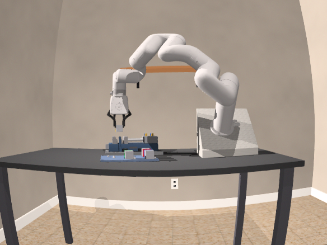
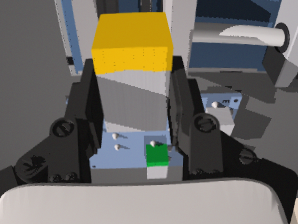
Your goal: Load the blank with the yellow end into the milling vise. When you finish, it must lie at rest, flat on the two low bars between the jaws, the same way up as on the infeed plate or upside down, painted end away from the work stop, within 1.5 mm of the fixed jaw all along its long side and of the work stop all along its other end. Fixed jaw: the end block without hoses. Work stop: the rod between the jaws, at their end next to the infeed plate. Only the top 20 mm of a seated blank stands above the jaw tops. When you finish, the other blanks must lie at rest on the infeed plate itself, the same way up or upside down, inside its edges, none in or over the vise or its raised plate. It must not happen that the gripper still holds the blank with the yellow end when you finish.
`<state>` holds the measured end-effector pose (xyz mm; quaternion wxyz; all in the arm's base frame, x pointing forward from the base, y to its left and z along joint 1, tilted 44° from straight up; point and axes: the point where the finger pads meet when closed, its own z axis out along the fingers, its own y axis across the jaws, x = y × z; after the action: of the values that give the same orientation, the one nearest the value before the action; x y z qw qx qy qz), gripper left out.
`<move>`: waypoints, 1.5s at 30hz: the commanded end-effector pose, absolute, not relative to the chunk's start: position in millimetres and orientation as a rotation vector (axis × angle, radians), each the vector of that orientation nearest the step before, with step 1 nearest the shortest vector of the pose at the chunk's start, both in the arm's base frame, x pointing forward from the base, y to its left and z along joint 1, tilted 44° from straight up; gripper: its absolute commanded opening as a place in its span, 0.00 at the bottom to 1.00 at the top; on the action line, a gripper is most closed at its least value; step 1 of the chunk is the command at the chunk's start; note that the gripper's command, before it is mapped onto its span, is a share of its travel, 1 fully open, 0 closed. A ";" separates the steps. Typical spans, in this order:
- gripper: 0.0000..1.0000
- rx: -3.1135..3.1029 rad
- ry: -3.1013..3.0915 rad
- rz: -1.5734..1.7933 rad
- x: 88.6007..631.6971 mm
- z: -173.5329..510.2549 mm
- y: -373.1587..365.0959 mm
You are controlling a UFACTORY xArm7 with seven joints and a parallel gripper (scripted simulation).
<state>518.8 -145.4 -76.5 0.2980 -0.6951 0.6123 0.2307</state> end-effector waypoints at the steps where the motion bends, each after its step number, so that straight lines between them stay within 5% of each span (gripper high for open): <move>1: 0.00 -1.847 1.628 0.609 519.6 -83.0 -139.2; 45: 0.00 -1.847 1.628 0.609 519.9 -90.7 -131.0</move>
<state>519.1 -128.1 -92.0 0.2981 -0.6951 0.6118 0.2319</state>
